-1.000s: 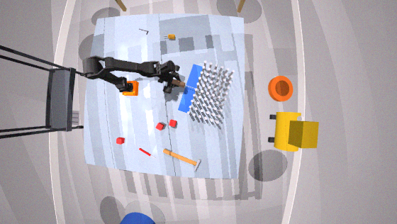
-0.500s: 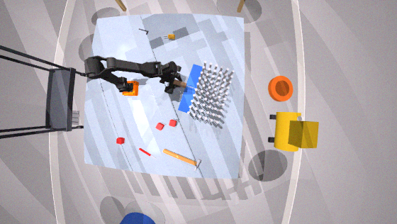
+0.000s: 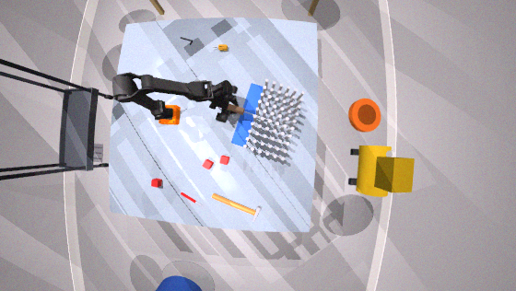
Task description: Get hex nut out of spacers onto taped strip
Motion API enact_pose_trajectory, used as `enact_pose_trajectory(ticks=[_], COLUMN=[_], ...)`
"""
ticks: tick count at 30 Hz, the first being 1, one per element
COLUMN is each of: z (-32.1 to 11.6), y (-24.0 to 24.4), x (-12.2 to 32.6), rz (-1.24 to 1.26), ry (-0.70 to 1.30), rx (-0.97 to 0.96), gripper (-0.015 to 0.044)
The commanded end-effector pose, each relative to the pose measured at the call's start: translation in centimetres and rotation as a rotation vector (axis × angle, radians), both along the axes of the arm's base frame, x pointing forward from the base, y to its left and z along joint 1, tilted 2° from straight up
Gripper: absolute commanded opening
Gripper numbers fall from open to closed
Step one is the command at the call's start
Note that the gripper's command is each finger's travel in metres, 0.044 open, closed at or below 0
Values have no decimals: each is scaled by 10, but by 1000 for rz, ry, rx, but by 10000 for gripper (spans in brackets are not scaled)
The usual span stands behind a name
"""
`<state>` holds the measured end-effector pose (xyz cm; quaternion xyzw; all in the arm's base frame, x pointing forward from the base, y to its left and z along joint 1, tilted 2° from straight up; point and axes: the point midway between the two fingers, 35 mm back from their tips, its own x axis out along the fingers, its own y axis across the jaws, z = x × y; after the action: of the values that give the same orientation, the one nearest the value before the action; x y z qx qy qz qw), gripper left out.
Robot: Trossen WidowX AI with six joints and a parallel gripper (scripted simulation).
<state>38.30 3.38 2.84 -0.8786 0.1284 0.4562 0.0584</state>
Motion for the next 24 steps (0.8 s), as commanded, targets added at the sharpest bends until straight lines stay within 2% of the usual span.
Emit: enact_pose_trajectory(ticks=[1,24], z=[4,5], y=[0,-5], x=[7,22], rz=[5,5], ry=[-12,-14], rx=[1,0], gripper=[0,0])
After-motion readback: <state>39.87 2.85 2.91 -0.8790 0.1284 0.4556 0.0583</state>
